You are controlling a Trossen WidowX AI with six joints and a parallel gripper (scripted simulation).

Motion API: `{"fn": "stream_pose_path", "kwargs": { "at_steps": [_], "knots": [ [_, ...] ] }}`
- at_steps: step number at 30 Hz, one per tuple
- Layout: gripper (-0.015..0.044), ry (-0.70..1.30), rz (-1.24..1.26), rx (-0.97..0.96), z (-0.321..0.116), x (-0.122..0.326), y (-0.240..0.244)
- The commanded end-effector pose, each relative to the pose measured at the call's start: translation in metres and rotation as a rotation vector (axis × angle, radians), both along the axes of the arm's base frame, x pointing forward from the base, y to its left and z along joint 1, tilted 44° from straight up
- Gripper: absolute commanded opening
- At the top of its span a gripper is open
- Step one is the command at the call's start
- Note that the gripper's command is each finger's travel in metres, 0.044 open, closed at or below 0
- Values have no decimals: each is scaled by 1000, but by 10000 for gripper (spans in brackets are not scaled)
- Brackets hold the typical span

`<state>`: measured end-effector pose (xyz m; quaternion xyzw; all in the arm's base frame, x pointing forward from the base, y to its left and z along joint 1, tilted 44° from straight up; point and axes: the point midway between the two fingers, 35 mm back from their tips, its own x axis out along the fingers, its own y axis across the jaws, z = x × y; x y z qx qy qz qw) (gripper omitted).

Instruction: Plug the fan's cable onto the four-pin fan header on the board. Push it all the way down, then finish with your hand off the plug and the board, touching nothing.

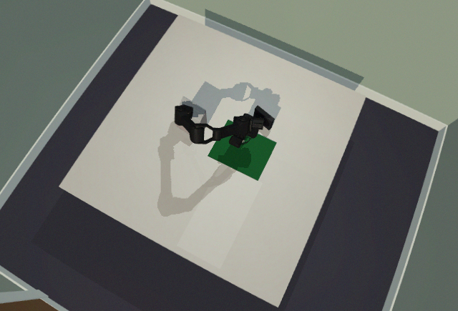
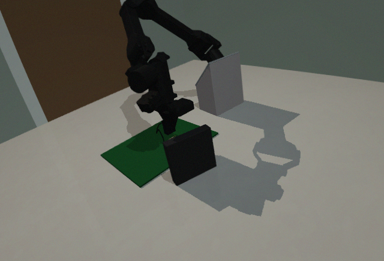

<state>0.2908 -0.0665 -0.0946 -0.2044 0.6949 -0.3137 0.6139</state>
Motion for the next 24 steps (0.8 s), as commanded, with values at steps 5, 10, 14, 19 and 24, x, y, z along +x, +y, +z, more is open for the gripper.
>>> {"fn": "stream_pose_path", "kwargs": {
  "at_steps": [5, 10, 14, 19, 24],
  "knots": [
    [0, 11, -3, -2, -11, -6, -11],
    [0, 11, -3, -2, -11, -6, -11],
    [0, 12, -2, -2, -11, -6, -12],
    [0, 12, -2, -2, -10, -5, -13],
    [0, 11, -3, -2, -10, -5, -13]
  ]
}}
